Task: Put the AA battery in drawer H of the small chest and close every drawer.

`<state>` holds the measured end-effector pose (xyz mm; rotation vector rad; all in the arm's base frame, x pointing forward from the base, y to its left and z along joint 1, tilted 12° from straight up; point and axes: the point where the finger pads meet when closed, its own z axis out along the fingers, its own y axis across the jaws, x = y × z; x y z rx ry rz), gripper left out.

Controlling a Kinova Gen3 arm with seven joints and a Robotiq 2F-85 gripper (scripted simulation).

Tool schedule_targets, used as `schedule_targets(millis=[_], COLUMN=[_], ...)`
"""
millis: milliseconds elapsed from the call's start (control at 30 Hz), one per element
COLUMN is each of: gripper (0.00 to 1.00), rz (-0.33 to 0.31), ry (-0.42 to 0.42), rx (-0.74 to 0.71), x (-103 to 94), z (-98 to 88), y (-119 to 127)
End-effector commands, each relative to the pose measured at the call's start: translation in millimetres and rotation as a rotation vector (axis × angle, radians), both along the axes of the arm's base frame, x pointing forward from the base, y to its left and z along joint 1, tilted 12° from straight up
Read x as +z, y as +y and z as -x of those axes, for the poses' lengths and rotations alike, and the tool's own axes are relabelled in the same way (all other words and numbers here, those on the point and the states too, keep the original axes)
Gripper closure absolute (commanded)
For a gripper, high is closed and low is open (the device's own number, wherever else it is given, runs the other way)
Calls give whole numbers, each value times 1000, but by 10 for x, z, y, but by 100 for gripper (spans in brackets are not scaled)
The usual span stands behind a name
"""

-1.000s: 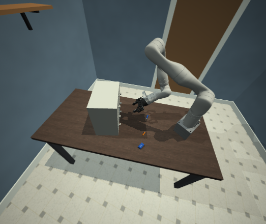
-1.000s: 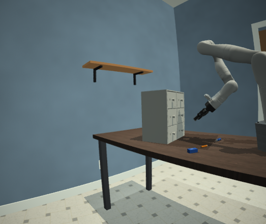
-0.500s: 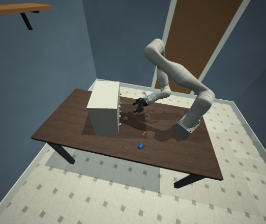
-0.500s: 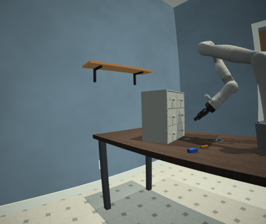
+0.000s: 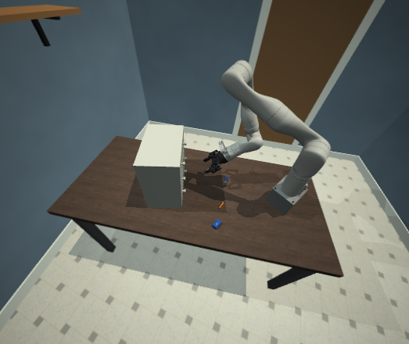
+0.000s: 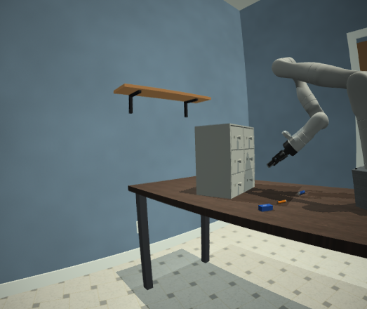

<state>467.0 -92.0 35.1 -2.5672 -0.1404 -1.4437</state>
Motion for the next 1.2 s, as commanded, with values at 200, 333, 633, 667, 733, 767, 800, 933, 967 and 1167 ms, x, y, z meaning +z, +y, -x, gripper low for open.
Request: schedule_targets(millis=[200,333,633,667,733,767,800,933,967,1167], gripper=[0,0,0,0,0,0,0,0,0,0], rz=[-2,-2,-2,-2,-2,-2,-2,-2,-2,-2], ry=[3,3,3,3,3,3,3,3,3,3], rx=[1,1,1,1,1,1,1,1,1,1], x=[-238,-432,-616,-616,-617,-617,-617,-617,-617,-617], z=[-24,-51,-77,-77,-77,-77,-77,-77,-77,-77], y=[40,70,98,98,98,98,98,98,98,98])
